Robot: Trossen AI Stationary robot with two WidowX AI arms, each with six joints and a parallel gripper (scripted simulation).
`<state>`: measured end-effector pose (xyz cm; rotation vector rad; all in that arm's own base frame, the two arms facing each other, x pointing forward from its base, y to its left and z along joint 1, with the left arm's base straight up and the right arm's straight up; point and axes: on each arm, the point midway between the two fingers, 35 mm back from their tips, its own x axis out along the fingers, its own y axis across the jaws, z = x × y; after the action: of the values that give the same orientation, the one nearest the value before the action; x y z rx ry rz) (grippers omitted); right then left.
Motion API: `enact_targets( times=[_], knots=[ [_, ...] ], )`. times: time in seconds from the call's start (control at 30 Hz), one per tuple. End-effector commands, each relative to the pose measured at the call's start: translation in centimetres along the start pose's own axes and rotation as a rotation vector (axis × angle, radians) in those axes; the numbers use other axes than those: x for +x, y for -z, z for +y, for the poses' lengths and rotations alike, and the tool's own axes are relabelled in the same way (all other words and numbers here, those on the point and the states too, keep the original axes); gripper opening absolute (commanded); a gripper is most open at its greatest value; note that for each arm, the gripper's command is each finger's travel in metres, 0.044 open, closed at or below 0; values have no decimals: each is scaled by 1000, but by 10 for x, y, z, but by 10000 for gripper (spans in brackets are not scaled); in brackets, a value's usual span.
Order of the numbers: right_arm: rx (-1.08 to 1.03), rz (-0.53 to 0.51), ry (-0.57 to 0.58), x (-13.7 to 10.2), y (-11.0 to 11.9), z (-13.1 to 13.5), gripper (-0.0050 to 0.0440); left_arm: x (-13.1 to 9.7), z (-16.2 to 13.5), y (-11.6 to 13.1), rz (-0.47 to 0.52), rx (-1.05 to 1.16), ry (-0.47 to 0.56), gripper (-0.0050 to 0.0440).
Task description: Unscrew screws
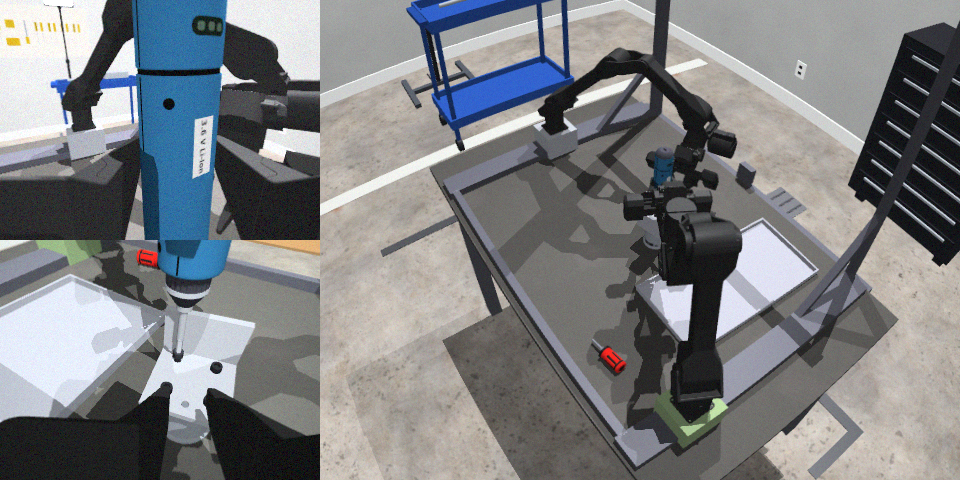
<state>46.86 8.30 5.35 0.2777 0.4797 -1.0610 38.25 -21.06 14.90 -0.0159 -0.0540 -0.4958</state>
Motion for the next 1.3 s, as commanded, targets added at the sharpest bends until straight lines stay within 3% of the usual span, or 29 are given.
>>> enact_targets(
  times=[0.0,0.4,0.53,0.73,1.0,1.27],
  knots=[
    [25,-8,-4,5,-9,4,100,2,0,-11,-27,2,0,162],
    [16,-3,-1,71,-8,2,100,2,0,-11,-27,2,0,162],
    [31,-10,-8,70,-16,3,100,2,0,-11,-27,2,0,162],
    [18,-7,-1,79,-9,3,100,2,0,-11,-27,2,0,162],
    [42,-12,-16,72,-18,6,33,2,0,-11,-27,2,0,162],
    [42,-12,-16,72,-18,6,0,2,0,-11,-27,2,0,162]
  ],
)
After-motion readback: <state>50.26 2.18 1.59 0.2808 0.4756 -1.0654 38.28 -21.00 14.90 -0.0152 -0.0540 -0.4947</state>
